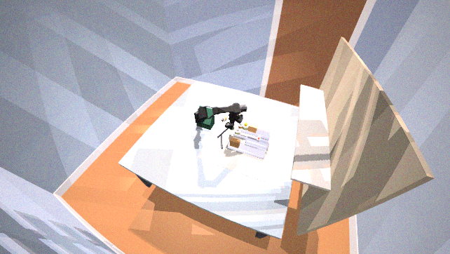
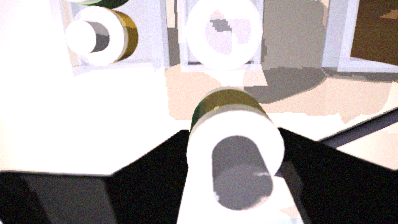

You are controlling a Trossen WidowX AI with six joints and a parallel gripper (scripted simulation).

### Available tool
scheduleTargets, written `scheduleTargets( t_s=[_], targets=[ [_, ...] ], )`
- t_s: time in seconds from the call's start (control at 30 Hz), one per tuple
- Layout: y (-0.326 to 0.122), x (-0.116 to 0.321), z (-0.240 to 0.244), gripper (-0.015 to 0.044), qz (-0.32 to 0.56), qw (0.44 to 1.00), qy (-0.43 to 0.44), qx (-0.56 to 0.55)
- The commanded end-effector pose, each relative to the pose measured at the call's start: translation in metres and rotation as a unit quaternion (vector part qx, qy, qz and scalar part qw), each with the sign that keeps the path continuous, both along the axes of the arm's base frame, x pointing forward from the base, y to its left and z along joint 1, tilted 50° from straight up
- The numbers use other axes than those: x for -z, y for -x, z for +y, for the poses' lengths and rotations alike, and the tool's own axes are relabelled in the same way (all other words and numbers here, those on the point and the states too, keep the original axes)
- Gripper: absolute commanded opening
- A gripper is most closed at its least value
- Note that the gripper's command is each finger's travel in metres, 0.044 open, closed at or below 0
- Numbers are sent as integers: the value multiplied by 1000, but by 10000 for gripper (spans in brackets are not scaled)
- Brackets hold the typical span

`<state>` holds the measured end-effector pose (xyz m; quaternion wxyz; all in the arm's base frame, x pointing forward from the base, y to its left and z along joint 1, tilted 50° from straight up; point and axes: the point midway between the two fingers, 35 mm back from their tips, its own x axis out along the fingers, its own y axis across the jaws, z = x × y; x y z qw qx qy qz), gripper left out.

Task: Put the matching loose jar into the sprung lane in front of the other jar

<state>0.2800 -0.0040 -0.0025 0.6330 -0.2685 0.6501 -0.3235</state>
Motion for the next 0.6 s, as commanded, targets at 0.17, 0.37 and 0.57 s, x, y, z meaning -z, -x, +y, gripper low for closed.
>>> scheduleTargets(
  t_s=[0.17,0.37,0.57],
  targets=[
    [-2,15,-16,0,-5,1000,-1,2],
    [-3,16,-16,0,-5,1000,-1,2],
    [-5,16,-16,0,-5,1000,-1,2]
  ],
)
